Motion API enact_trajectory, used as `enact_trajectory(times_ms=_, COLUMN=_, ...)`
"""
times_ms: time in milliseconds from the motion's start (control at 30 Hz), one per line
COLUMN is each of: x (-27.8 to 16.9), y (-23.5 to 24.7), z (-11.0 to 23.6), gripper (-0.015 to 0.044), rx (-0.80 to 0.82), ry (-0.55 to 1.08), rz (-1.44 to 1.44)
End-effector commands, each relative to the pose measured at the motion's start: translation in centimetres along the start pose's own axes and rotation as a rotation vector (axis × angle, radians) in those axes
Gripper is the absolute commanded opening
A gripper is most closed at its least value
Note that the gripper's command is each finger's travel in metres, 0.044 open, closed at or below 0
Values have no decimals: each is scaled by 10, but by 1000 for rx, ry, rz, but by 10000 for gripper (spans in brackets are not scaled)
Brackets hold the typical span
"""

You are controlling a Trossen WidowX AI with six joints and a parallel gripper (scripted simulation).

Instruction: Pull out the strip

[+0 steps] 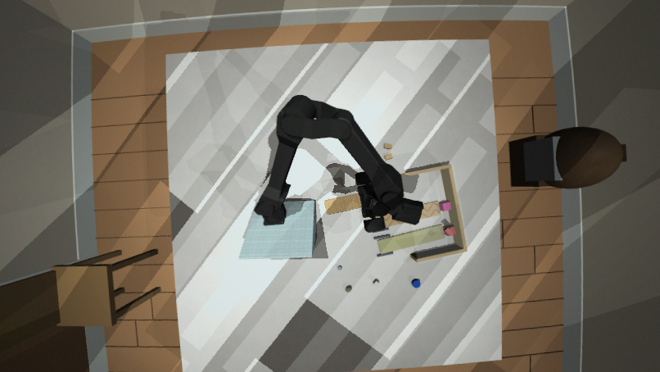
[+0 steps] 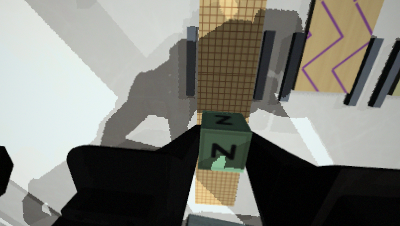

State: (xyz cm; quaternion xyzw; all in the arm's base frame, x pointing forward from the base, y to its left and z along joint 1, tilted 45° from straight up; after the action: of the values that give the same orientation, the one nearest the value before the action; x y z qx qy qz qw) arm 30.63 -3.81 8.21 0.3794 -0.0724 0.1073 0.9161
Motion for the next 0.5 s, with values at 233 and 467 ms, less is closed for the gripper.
enact_trajectory(times_ms=233, x=-9, y=3, z=33, gripper=0, rx=-9, ry=-2, rz=8)
enact_trajectory(times_ms=467, x=-9, y=3, z=37, gripper=0, rx=-9, ry=-2, rz=8)
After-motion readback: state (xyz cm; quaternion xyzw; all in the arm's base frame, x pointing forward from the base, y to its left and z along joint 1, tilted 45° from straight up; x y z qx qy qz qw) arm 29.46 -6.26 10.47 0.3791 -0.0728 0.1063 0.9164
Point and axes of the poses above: the point midway between the two fingers, 35 mm back from their tips, its own z axis back along the fingers, its own y axis across the jaws, x = y × z, the point moved 9 cm from there along z, back along the fingers, and after that the axes turned 8 degrees about z, right-handed, at the moved point
